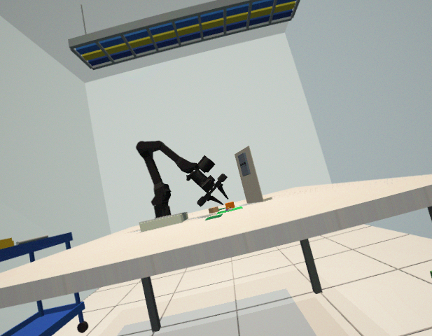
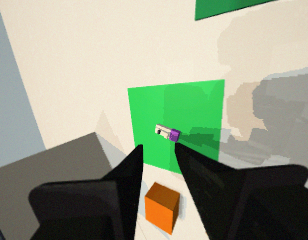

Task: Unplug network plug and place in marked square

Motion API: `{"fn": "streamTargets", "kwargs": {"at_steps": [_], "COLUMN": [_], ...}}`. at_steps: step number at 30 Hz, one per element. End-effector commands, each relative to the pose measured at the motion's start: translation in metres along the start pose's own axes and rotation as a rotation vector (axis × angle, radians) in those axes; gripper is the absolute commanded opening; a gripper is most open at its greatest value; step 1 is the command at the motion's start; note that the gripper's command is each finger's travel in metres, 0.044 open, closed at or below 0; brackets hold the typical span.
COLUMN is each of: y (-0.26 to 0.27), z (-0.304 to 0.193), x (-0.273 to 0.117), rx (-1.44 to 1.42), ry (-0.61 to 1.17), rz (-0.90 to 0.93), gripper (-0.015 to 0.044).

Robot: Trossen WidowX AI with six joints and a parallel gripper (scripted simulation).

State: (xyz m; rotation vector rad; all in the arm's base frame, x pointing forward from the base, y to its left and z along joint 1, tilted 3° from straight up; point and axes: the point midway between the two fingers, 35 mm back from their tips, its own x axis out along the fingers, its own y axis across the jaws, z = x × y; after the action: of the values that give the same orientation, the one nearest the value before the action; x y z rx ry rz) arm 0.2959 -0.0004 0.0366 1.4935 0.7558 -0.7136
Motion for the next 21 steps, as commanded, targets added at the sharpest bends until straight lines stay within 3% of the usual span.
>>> {"fn": "streamTargets", "kwargs": {"at_steps": [1, 21], "y": [0.007, 0.028], "z": [-0.001, 0.000], "x": [-0.006, -0.035], "rx": [-0.006, -0.005], "ry": [0.004, 0.003], "rz": [0.007, 0.007], "gripper": [0.0156, 0.0156]}}
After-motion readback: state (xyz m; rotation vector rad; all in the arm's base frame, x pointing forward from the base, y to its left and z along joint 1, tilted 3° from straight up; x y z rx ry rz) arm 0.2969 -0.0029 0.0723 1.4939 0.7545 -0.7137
